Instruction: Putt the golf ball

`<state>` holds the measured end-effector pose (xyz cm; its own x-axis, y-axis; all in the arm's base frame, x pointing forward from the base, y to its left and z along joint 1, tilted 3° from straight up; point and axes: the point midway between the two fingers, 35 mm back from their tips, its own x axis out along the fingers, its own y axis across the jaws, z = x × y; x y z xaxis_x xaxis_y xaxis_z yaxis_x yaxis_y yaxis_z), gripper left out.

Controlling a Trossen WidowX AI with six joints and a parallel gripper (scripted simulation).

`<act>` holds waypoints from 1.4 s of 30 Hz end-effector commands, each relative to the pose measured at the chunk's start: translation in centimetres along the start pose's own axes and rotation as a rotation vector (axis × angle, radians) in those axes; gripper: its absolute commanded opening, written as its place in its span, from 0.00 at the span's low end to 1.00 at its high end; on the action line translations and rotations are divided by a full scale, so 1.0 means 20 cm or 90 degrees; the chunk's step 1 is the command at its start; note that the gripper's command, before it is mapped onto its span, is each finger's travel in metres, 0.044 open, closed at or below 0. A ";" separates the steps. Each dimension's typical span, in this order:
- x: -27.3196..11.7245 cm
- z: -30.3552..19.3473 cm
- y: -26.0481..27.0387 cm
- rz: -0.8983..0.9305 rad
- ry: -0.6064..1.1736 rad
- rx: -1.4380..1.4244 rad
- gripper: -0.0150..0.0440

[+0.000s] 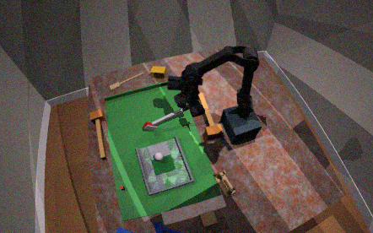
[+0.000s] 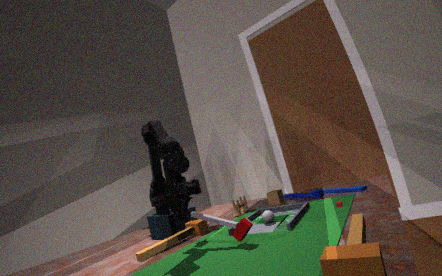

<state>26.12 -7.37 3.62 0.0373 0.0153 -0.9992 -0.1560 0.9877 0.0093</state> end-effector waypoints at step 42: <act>-0.18 0.01 0.00 -0.007 -0.014 0.000 0.25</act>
<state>26.21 -7.41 7.16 0.0567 0.0094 -0.9983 -0.1553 0.9879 0.0005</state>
